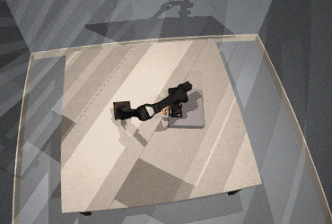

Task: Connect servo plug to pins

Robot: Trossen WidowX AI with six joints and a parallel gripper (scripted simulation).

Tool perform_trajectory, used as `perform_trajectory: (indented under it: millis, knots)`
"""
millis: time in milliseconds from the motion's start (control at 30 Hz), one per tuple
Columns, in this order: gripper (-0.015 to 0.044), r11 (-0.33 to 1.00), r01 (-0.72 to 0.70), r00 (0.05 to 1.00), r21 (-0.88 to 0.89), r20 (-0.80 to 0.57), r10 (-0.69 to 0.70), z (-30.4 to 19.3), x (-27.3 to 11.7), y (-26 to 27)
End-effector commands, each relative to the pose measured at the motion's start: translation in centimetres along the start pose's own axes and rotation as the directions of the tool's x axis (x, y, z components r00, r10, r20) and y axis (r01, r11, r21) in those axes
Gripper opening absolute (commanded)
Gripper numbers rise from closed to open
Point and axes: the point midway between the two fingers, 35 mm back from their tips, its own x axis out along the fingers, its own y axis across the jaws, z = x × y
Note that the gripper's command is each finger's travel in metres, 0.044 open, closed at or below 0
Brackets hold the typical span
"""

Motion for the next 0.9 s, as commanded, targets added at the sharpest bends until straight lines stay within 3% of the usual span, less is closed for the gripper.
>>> perform_trajectory:
  millis: [0,533,867]
  knots:
    - [0.0000,1.000,-0.006,1.000,0.026,-0.007,0.007,-1.6,0.1,2.3]
    - [0.0000,0.991,0.018,1.000,0.135,-0.014,-0.016,-9.3,0.8,9.4]
    - [0.0000,0.990,0.020,1.000,0.140,-0.014,-0.018,-9.6,3.0,9.6]
